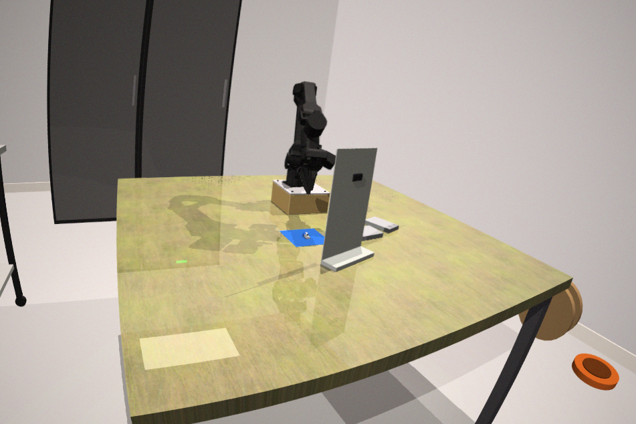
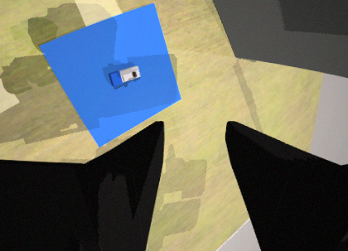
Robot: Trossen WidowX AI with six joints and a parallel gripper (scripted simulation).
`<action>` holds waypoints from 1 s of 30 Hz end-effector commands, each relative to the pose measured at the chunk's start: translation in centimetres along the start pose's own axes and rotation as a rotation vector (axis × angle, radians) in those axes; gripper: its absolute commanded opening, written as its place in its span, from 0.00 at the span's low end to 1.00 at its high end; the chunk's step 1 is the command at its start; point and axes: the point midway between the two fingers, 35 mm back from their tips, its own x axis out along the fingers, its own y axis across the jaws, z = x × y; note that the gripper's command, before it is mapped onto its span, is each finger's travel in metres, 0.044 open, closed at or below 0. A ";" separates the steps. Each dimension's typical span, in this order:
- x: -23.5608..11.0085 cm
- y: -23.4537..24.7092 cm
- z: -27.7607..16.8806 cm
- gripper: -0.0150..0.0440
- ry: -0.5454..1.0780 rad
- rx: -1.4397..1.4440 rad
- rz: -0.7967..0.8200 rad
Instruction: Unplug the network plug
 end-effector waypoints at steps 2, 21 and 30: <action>-1.4 -1.5 0.0 0.52 -0.003 -0.004 -0.012; -7.1 -4.8 0.1 0.52 -0.006 -0.006 -0.018; -7.6 -5.0 0.1 0.74 -0.006 -0.006 -0.018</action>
